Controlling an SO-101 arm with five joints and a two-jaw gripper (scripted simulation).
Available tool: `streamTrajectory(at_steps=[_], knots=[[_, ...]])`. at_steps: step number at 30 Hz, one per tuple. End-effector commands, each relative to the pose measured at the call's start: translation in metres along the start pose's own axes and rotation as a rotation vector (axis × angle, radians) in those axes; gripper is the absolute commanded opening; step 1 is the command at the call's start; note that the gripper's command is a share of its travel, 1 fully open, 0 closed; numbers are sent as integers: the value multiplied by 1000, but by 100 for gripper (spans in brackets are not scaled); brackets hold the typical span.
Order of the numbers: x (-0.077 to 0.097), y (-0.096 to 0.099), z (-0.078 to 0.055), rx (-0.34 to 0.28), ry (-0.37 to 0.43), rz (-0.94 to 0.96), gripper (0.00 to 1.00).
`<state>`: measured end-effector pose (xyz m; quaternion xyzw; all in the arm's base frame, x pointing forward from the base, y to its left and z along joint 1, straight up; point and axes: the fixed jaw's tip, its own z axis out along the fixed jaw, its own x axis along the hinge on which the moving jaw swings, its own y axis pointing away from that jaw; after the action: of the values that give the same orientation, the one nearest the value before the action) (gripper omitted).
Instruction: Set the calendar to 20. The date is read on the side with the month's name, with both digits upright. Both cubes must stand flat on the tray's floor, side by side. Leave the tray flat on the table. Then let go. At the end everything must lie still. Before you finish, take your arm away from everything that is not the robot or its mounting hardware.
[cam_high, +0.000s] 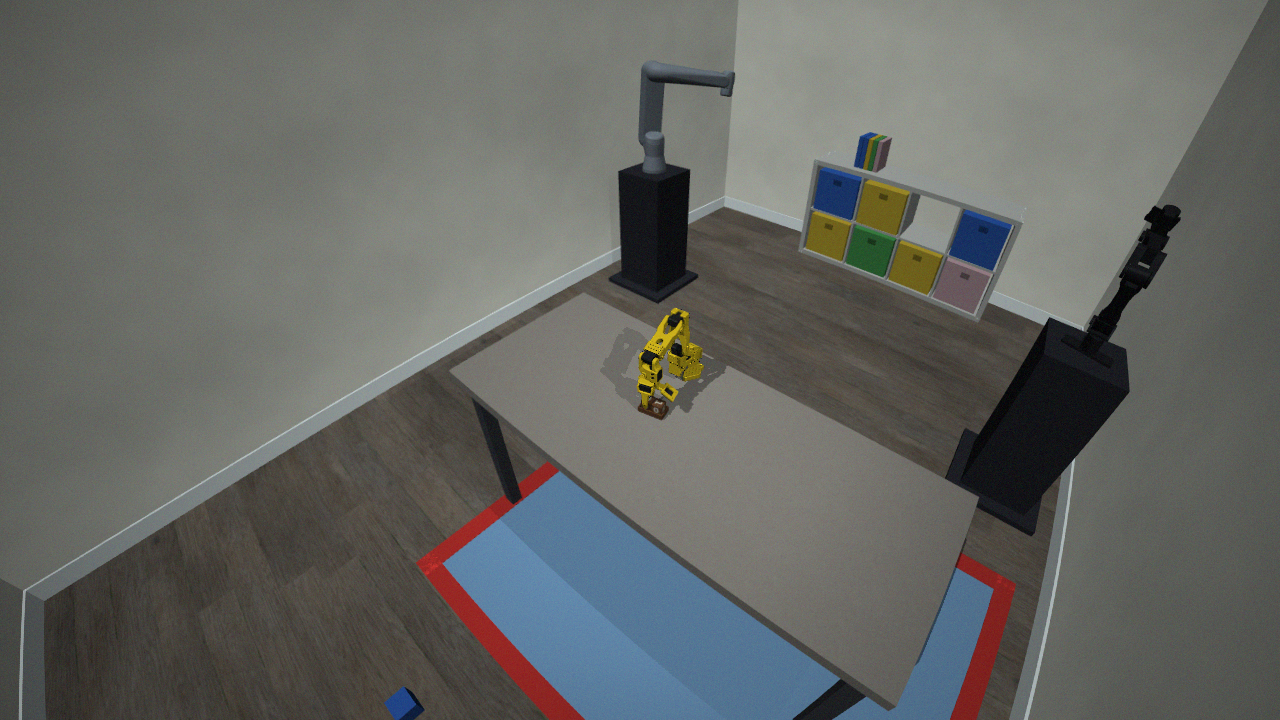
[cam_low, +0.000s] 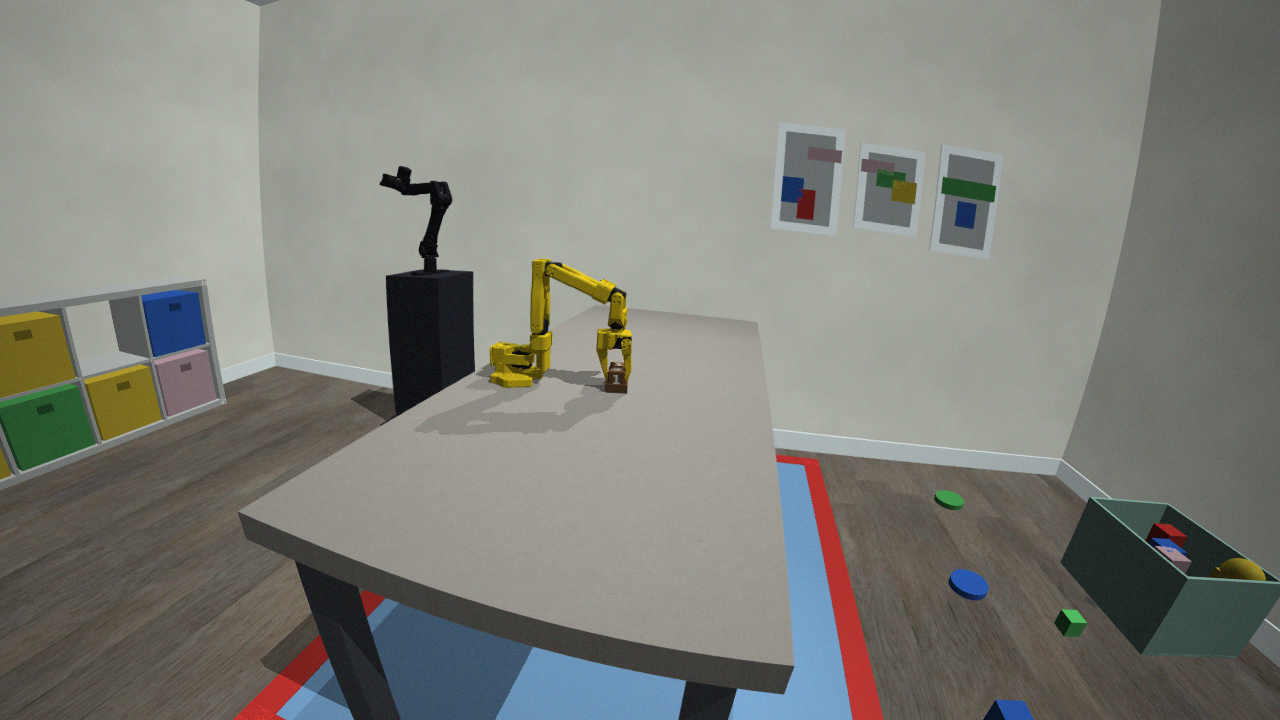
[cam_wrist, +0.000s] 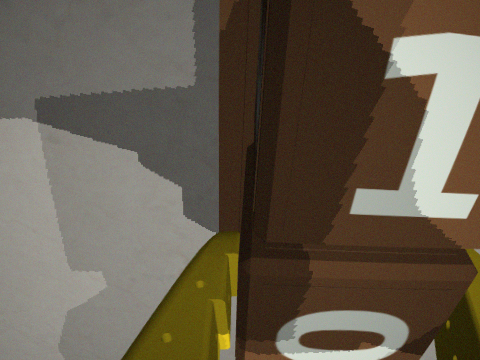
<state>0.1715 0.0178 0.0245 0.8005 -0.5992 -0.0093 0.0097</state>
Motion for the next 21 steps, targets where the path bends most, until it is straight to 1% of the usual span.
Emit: streamTrajectory(at_steps=[1,4,12,21], knots=[[-1,-7,-5,35,5,-10,17],[-1,-7,-5,35,5,-10,15],[-1,-7,-5,35,5,-10,1],[-1,-7,-6,35,5,-10,0]])
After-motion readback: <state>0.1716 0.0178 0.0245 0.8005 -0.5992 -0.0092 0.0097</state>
